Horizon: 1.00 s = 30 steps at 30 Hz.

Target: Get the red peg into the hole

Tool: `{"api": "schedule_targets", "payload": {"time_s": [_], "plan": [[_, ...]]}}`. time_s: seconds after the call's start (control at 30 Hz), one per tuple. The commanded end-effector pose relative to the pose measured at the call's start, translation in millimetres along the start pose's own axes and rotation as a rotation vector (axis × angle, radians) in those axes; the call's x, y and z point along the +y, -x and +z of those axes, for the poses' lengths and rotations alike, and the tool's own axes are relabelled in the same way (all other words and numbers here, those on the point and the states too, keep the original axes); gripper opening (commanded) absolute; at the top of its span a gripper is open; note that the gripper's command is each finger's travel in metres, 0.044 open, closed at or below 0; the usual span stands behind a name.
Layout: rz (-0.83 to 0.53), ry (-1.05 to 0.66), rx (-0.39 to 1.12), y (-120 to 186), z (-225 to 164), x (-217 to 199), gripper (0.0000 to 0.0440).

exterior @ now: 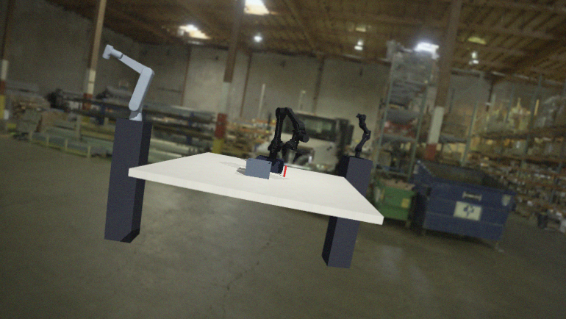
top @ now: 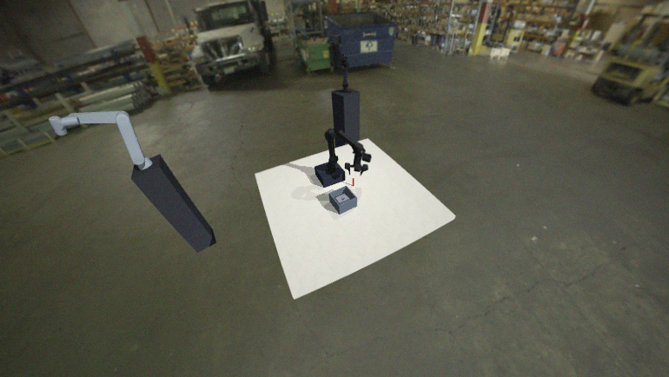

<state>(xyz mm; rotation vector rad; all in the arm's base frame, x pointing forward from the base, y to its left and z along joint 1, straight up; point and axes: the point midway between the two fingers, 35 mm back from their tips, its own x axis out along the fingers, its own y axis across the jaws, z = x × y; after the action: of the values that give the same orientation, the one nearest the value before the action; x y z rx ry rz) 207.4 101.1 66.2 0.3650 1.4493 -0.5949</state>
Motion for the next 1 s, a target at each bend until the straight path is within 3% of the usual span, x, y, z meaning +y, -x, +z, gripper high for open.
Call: {"api": "schedule_targets", "payload": {"time_s": [0.0, 0.67, 0.77, 0.97], "plan": [[-0.058, -0.068, 0.013, -14.4, -3.3, -10.7, 0.0414], [-0.046, -0.289, -0.019, -89.3, -14.9, -14.1, 0.0376], [-0.047, -0.306, -0.016, -96.5, -18.3, -15.8, 0.0330], [-0.058, -0.341, 0.017, -105.0, -23.8, -18.6, 0.0185]]}}
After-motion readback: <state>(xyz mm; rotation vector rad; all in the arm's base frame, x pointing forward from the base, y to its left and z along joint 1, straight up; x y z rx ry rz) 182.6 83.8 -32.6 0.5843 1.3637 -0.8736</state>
